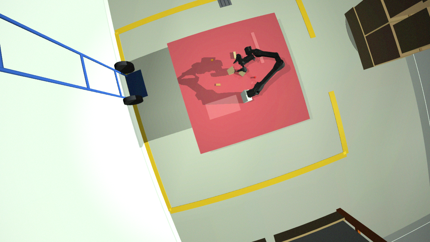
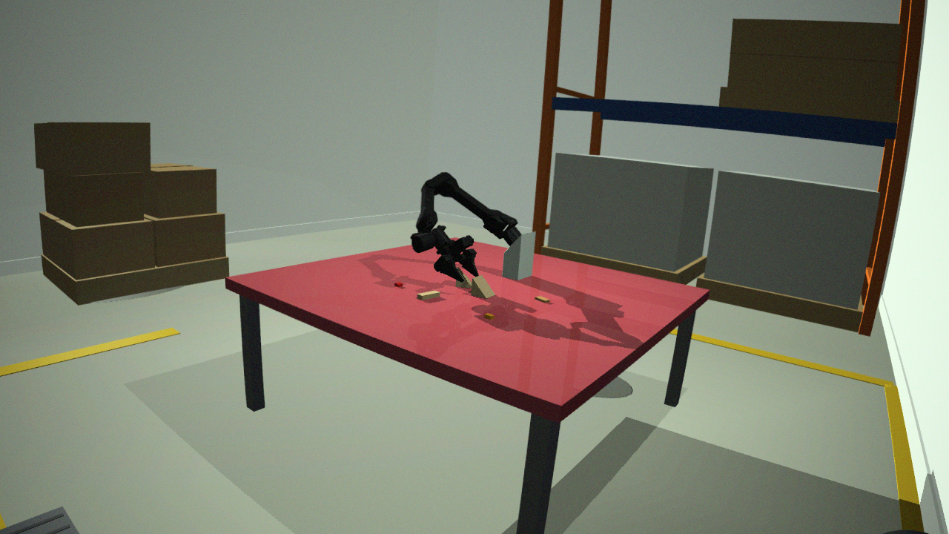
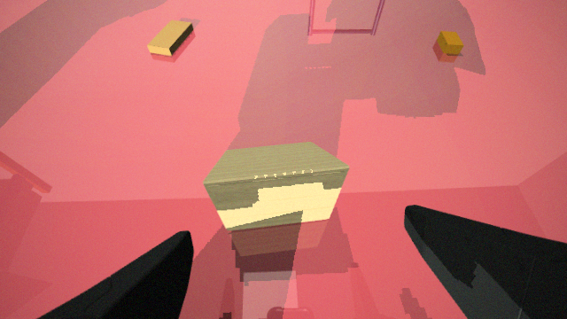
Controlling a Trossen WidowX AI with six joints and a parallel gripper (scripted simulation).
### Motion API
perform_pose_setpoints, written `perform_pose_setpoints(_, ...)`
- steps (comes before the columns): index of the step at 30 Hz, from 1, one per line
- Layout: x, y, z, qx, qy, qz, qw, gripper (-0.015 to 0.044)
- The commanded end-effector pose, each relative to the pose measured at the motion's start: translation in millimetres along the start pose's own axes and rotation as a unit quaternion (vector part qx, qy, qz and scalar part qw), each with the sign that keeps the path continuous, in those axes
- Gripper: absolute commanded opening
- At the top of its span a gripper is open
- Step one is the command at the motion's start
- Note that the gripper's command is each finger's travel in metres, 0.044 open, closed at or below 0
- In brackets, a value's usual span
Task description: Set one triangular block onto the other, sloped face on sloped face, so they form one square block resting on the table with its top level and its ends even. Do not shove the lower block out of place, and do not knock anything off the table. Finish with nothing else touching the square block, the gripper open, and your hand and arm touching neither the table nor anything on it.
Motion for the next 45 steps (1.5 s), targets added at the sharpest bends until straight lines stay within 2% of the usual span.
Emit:
perform_pose_setpoints(1,0.4,2.6,9.4,-0.005,-0.002,-0.002,1.0,0.044)
perform_pose_setpoints(32,0.3,7.5,56.8,-0.006,-0.002,-0.003,1.0,0.044)
perform_pose_setpoints(37,0.3,7.5,56.8,-0.006,-0.002,-0.003,1.0,0.0309)
perform_pose_setpoints(45,0.3,7.5,56.8,-0.006,-0.002,-0.003,1.0,0.0255)
Point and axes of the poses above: the point midway between the two fingers, 35 mm back from their tips, its own z axis out along the fingers, its own y axis across the jaws, x = y × z, the point moved 8 cm from there along -z, back along the fingers, and after that the axes turned 7 degrees about z, right-handed, at the moved point
